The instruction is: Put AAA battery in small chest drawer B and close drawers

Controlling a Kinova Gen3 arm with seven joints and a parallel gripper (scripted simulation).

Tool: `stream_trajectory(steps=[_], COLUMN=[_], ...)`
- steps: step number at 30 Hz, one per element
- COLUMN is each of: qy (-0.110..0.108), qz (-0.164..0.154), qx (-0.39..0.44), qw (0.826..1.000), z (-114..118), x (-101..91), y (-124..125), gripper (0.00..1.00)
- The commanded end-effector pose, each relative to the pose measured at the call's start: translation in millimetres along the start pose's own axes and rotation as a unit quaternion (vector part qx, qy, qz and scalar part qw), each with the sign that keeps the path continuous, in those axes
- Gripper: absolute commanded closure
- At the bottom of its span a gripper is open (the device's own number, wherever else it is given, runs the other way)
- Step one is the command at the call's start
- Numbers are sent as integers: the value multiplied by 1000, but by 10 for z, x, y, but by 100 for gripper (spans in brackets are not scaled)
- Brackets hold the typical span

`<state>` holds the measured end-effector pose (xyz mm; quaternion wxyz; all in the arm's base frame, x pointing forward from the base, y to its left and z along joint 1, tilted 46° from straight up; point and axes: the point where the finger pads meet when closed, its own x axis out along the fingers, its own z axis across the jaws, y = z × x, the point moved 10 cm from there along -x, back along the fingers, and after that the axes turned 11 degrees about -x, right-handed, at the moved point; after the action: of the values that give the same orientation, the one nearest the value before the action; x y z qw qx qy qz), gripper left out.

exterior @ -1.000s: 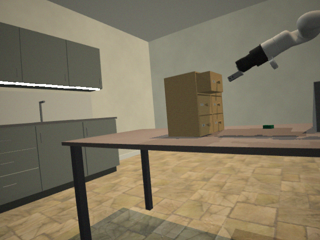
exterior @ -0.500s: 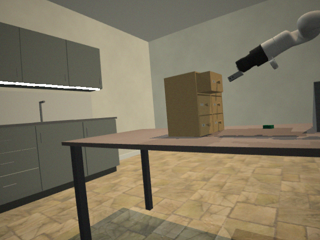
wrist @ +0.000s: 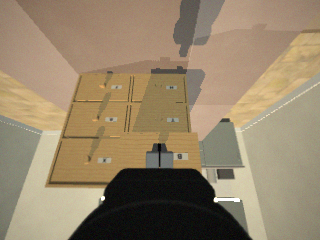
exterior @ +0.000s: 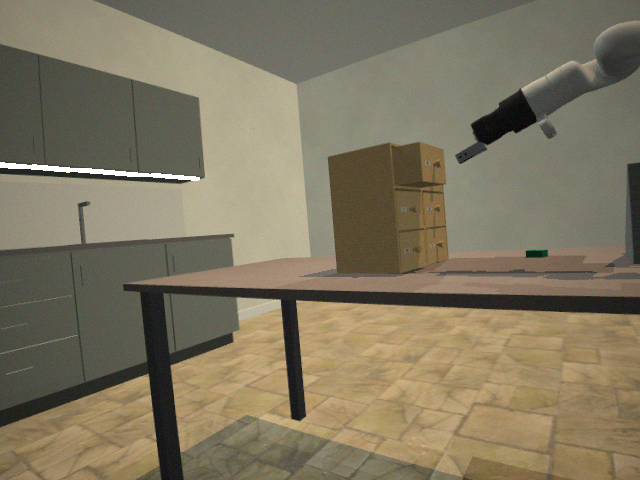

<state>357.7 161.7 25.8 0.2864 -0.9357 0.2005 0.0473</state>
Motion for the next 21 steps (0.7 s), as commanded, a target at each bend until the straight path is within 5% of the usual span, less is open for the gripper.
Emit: stream_trajectory(steps=[1, 21], qy=[1, -1], qz=[1, 0], qx=[-1, 0], qw=[1000, 1000], z=[-14, 1], x=[-7, 46], y=[13, -15], gripper=[100, 100])
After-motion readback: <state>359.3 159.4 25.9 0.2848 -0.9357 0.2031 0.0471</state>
